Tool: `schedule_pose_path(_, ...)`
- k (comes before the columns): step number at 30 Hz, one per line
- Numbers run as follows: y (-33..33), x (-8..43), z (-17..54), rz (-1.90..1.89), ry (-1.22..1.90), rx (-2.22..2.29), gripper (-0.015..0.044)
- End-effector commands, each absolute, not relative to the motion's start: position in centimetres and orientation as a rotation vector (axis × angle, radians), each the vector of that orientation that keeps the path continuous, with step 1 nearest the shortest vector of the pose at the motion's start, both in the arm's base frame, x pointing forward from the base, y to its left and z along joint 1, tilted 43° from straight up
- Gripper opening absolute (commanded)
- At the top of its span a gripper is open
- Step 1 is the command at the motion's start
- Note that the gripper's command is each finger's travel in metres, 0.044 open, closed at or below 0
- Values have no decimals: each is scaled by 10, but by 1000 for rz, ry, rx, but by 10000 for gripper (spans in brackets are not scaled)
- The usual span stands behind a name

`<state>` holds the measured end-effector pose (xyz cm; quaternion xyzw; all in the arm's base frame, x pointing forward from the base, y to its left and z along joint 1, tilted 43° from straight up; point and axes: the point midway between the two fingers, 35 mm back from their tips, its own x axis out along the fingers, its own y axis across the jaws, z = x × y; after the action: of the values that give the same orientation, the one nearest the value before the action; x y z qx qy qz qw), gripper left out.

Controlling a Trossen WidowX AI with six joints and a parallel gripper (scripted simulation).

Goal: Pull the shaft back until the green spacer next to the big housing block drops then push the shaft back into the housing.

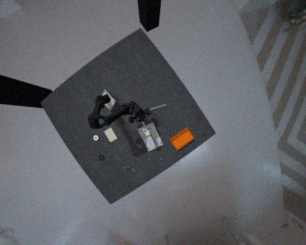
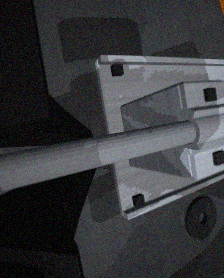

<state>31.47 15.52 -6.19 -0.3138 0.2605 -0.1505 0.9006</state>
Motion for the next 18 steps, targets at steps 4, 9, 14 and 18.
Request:
schedule_pose_path(4, 155, 313, -62, -313, 537, -648, 0)
schedule_pose_path(9, 155, 313, -62, -312, 537, -648, 0)
schedule_pose_path(14, 155, 312, -62, -312, 537, -648, 0)
schedule_pose_path(18, 155, 312, -62, -312, 538, -648, 0)
